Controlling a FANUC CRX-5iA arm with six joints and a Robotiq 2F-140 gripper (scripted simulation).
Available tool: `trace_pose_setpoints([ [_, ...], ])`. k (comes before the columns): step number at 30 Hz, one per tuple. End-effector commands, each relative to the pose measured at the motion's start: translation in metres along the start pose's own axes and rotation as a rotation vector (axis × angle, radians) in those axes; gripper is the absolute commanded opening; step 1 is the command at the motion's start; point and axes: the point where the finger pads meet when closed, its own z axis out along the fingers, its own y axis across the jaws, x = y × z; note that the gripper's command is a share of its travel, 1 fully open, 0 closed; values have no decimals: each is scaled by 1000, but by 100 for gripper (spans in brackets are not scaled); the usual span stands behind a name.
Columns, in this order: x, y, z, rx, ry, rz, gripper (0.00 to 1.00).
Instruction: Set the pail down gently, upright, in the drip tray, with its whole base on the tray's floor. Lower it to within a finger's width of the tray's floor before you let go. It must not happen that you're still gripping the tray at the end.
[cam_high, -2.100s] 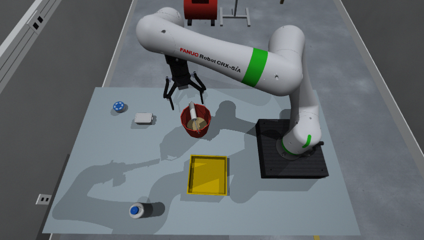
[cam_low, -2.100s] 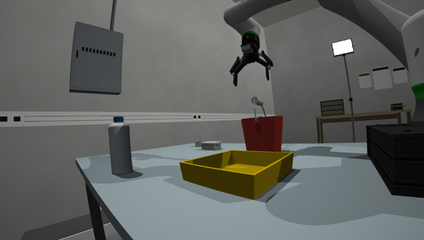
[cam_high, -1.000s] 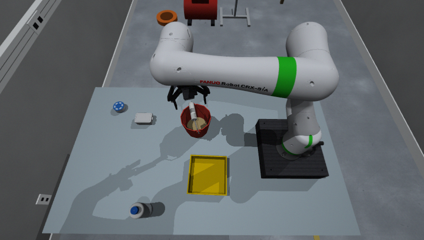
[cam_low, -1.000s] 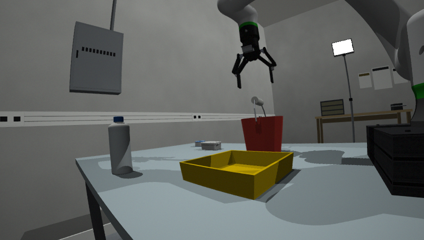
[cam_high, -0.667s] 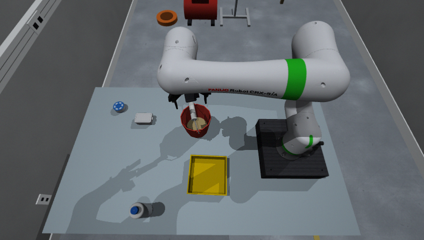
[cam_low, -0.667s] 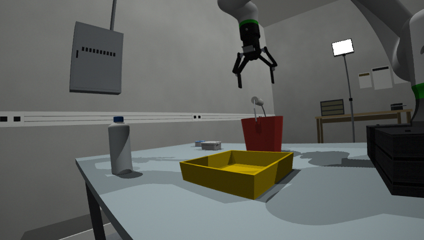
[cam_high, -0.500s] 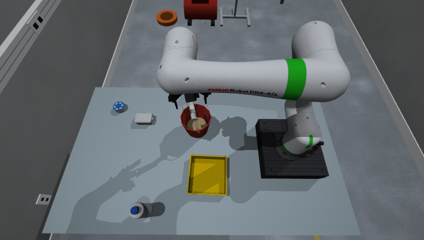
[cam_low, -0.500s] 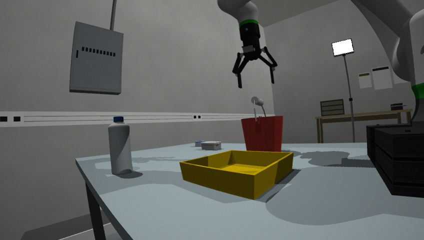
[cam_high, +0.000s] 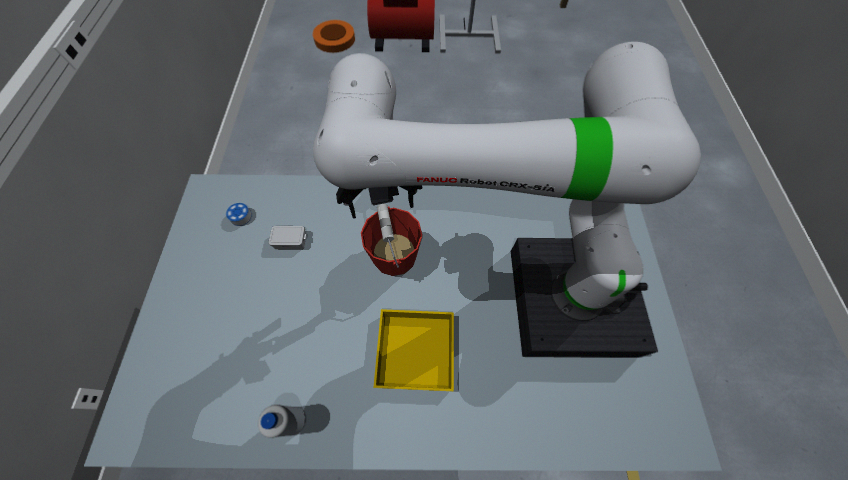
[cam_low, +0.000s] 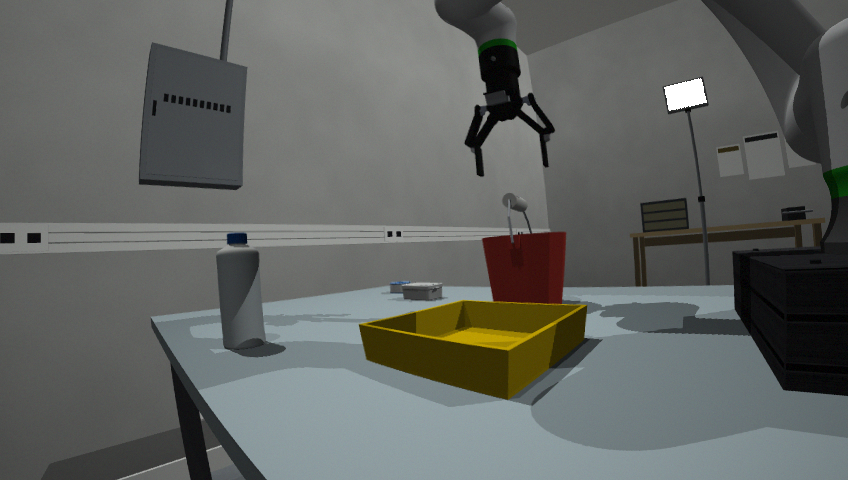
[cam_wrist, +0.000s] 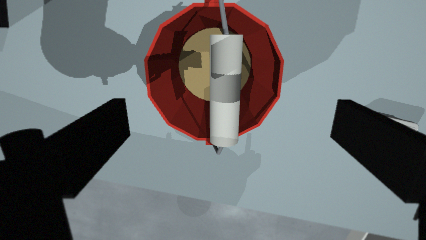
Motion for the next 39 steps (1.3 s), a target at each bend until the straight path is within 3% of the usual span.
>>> trace_pose_setpoints([
  [1, 0, 0, -1, -2, -1, 0, 100],
  [22, 0, 0, 2, 0, -1, 2, 100],
  [39, 0, 0, 25, 1, -1, 2, 100],
])
